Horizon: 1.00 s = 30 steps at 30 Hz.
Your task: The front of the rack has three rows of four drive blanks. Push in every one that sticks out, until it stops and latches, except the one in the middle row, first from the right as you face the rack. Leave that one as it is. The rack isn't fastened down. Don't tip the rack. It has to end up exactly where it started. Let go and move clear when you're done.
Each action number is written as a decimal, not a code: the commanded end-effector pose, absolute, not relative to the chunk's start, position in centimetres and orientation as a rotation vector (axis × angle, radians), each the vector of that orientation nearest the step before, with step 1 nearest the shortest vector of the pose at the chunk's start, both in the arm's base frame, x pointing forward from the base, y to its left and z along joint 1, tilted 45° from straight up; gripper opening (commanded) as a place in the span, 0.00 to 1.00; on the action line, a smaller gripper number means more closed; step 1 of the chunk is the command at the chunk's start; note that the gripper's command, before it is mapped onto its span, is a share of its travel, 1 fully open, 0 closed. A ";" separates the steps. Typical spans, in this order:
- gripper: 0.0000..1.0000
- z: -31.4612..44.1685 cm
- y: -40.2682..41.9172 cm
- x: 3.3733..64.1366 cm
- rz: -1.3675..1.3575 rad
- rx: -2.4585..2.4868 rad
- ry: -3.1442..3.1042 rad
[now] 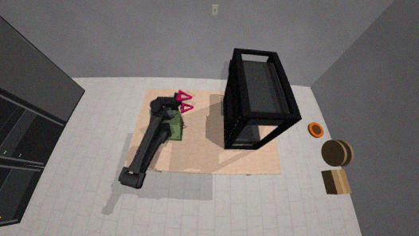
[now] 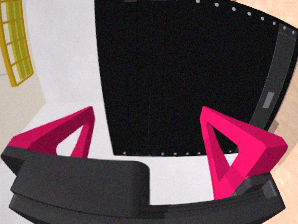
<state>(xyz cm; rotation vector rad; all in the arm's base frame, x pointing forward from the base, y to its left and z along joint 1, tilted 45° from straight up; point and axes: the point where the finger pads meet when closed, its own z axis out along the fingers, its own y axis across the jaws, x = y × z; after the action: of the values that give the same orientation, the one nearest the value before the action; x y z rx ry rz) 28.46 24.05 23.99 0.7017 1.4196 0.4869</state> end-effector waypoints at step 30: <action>1.00 24.0 23.6 27.9 0.524 0.726 1.407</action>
<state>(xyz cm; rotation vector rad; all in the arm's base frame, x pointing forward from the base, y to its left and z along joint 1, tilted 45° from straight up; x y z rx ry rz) 28.40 23.95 24.04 0.7147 1.4132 0.5001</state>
